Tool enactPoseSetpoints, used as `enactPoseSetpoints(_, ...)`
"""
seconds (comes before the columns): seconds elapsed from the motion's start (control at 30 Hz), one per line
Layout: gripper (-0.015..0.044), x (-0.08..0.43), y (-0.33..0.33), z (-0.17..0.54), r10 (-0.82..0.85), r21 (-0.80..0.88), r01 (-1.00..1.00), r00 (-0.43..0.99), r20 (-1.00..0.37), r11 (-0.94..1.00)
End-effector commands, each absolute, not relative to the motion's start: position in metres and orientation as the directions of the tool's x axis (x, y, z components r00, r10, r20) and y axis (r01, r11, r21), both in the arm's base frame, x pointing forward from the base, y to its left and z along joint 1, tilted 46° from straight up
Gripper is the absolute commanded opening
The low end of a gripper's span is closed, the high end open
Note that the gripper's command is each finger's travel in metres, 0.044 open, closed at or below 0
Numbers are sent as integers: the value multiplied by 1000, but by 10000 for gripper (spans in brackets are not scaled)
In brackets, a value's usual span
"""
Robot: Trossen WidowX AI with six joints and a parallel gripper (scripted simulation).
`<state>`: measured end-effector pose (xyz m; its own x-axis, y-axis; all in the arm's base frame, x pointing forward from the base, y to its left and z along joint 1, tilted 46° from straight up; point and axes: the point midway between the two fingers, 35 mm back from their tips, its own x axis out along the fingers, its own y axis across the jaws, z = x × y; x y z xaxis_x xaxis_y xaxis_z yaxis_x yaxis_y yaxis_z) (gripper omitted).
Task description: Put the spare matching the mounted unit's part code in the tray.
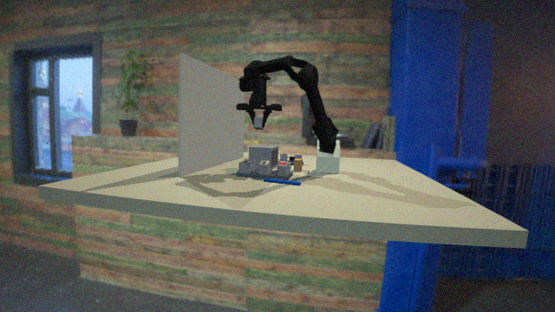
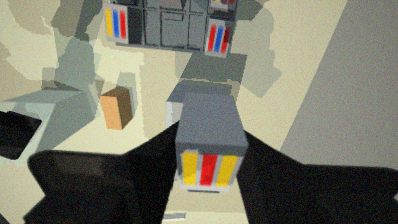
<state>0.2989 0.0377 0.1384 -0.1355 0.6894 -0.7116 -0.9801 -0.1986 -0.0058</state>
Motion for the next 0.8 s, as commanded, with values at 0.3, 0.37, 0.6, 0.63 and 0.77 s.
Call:
enactPoseSetpoints(0.3, 0, 337, -12, 96, 677, 3, -984, -124, -726, -177)
enactPoseSetpoints(0.37, 0, 342, -19, 89, 676, 1, -984, -124, -726, -179)
enactPoseSetpoints(0.6, 0, 354, -44, 61, 677, -3, -983, -125, -726, -185)
enactPoseSetpoints(0.63, 0, 356, -47, 57, 677, -3, -983, -125, -726, -186)
enactPoseSetpoints(0.77, 0, 361, -62, 40, 678, -5, -982, -126, -725, -189)
